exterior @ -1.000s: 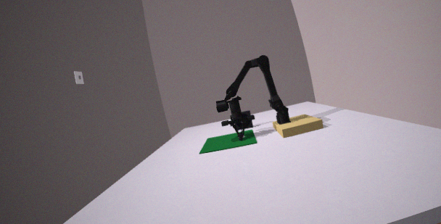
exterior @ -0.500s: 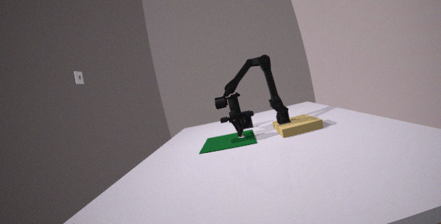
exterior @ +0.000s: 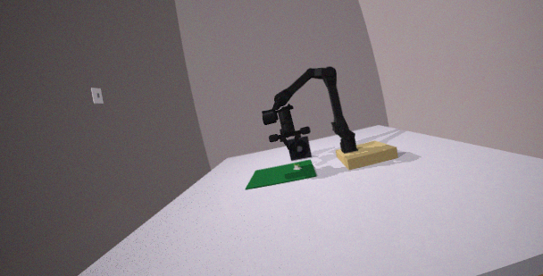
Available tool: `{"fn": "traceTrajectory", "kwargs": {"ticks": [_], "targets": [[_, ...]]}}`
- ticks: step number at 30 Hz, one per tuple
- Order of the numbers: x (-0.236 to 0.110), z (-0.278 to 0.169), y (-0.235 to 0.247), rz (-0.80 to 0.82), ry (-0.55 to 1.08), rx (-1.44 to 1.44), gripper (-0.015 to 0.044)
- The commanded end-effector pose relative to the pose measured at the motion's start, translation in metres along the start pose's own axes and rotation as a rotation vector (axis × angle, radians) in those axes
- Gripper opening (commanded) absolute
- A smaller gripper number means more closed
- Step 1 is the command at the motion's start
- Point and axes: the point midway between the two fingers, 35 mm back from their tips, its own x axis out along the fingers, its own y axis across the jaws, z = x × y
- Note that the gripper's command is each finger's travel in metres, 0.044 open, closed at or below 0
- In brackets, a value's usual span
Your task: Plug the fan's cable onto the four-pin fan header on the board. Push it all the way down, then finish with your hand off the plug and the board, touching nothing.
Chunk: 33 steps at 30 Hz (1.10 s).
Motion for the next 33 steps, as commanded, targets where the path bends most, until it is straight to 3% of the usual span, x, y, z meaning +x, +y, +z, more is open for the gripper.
{"fn": "traceTrajectory", "kwargs": {"ticks": [1, 10, 33], "targets": [[-0.014, -0.004, 0.001, 0.012, 0.002, 0.001, 0.0], [-0.031, -0.007, -0.001, 0.01, -0.004, -0.019, 0.0], [-0.039, 0.012, 0.067, -0.065, -0.214, -0.706, 0.0]]}}
